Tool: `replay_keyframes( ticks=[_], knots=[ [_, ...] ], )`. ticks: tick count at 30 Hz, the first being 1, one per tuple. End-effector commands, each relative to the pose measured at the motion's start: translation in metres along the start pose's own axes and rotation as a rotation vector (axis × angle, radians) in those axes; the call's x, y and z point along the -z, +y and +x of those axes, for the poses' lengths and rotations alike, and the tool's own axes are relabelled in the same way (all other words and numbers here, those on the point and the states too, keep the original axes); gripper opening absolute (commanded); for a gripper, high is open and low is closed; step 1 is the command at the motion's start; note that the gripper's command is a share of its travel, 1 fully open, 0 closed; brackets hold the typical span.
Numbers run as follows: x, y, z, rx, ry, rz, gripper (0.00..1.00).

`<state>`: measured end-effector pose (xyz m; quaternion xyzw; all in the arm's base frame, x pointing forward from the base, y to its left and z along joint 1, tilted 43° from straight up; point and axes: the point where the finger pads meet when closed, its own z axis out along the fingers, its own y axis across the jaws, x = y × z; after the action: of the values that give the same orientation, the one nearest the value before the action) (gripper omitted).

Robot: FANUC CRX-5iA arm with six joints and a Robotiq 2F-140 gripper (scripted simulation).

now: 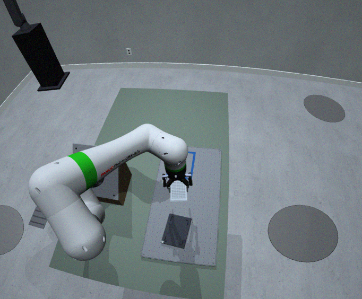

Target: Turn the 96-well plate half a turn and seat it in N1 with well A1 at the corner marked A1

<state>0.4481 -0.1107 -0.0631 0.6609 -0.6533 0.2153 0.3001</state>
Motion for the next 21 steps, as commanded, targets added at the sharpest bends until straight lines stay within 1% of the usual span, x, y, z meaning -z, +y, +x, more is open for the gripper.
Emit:
replay_keyframes(
  ticks=[1,7,9,21],
  knots=[
    [0.000,-0.001,-0.013,0.000,0.000,0.000,0.00],
    [-0.001,-0.003,-0.033,0.000,0.000,0.000,0.00],
    [-0.001,-0.003,-0.033,0.000,0.000,0.000,0.00],
    [-0.002,-0.007,-0.073,0.000,0.000,0.000,0.00]
  ],
)
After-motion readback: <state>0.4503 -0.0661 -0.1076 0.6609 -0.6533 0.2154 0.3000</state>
